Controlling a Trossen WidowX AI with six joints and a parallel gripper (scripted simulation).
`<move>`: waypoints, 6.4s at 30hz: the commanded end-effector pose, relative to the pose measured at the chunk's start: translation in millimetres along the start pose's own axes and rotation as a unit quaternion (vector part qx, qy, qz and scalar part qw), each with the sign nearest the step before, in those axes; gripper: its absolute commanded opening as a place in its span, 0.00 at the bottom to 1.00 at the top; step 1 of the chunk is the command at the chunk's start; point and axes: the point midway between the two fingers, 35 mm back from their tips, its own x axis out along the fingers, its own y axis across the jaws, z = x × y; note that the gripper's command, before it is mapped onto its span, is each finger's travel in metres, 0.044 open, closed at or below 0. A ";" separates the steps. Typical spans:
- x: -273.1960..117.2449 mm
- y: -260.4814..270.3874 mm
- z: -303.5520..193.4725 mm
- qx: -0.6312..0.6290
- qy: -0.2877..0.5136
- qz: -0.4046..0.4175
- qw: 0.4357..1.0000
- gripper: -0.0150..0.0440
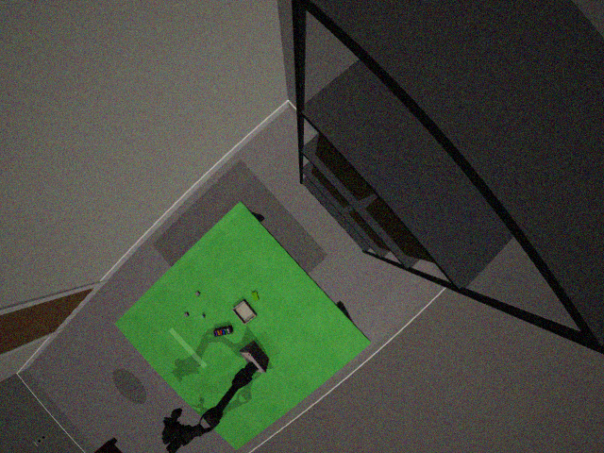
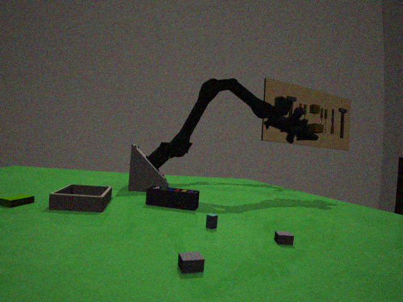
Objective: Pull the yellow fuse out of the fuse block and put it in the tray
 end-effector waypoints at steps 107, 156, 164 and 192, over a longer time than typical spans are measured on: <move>-155.8 -576.9 -8.4 0.310 0.379 -0.418 0.766 0.36; -157.2 -576.4 -5.3 0.307 0.380 -0.419 0.766 0.25; -158.7 -574.9 -2.0 0.307 0.380 -0.419 0.766 0.25; -163.8 -569.2 9.5 0.308 0.379 -0.419 0.765 0.25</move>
